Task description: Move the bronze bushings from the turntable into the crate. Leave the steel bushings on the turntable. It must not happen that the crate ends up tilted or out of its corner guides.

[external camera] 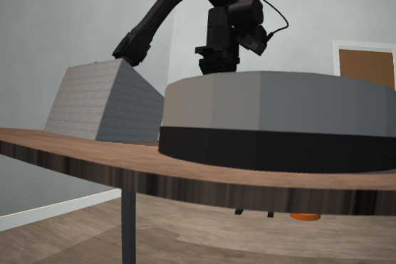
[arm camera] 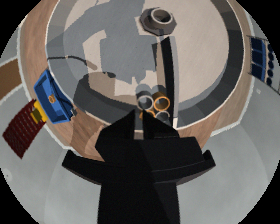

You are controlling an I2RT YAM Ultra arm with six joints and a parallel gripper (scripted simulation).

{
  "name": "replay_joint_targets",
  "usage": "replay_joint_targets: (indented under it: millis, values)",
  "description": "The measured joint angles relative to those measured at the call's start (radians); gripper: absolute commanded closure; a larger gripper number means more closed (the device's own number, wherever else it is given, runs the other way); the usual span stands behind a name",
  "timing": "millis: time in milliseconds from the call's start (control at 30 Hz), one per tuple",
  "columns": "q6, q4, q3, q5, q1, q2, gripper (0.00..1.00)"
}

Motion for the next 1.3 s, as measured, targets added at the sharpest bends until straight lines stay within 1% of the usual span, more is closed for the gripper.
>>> replay_joint_targets:
  millis: [1300]
  values:
    - [0.004,0.014,-0.011,0.000,0.002,0.000,0.87]
